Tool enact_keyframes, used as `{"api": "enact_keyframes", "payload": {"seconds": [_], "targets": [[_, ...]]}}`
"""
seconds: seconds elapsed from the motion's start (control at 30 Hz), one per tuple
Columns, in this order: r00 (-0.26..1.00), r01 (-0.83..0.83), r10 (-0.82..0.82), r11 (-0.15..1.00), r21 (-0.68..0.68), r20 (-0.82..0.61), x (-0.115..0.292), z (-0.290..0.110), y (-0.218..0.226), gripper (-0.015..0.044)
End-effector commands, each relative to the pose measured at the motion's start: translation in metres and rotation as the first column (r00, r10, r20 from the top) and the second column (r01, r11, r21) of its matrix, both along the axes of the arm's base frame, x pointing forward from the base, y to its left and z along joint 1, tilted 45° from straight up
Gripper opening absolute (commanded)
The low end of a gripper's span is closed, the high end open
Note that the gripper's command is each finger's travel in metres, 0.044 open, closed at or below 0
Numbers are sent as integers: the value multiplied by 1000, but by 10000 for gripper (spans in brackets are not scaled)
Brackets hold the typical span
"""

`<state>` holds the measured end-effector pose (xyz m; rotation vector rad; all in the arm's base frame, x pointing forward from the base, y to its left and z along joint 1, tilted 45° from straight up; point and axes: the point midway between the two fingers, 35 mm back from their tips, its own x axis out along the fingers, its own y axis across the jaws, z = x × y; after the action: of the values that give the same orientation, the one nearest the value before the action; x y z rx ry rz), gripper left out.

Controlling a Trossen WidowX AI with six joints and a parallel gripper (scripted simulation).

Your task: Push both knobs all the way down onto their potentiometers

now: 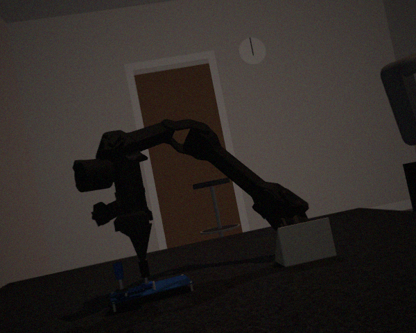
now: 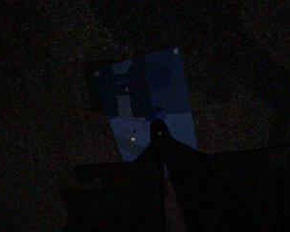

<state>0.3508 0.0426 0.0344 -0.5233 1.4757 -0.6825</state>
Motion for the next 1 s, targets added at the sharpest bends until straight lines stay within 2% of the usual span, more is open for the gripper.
{"api": "enact_keyframes", "payload": {"seconds": [0.0, 0.97], "targets": [[1000, 4, -4, 1000, -2, -2, 0, -3, -5, 0], [1000, 4, -4, 1000, -3, -2, 0, -7, -9, 0]]}}
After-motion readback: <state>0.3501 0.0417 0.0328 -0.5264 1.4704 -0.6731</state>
